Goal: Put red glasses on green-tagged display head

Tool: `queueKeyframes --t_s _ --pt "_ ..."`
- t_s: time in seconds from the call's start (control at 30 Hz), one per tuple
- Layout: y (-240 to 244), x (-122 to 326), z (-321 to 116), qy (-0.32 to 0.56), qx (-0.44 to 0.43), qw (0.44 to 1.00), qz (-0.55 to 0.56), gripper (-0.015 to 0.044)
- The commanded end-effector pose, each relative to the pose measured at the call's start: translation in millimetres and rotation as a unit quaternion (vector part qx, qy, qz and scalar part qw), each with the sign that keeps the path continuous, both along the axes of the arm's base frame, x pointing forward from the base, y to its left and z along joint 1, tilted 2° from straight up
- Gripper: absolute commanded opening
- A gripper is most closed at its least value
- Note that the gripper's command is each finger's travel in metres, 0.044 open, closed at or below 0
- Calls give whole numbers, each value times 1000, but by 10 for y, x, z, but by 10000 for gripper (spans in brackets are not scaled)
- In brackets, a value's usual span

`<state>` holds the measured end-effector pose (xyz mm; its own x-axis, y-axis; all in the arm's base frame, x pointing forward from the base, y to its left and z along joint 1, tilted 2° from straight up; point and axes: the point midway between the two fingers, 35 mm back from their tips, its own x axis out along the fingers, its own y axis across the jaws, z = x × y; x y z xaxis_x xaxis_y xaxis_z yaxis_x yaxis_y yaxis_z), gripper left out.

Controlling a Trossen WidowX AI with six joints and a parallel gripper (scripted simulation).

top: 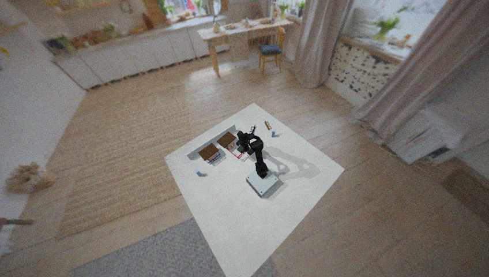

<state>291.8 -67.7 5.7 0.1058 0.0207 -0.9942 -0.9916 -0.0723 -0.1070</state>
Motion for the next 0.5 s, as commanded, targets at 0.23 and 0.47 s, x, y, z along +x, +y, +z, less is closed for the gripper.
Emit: queueKeyframes --t_s 0.23,0.47 --pt "12 164 15 5 -1 1000 -1 0" --pt "20 264 21 5 -1 1000 -1 0"
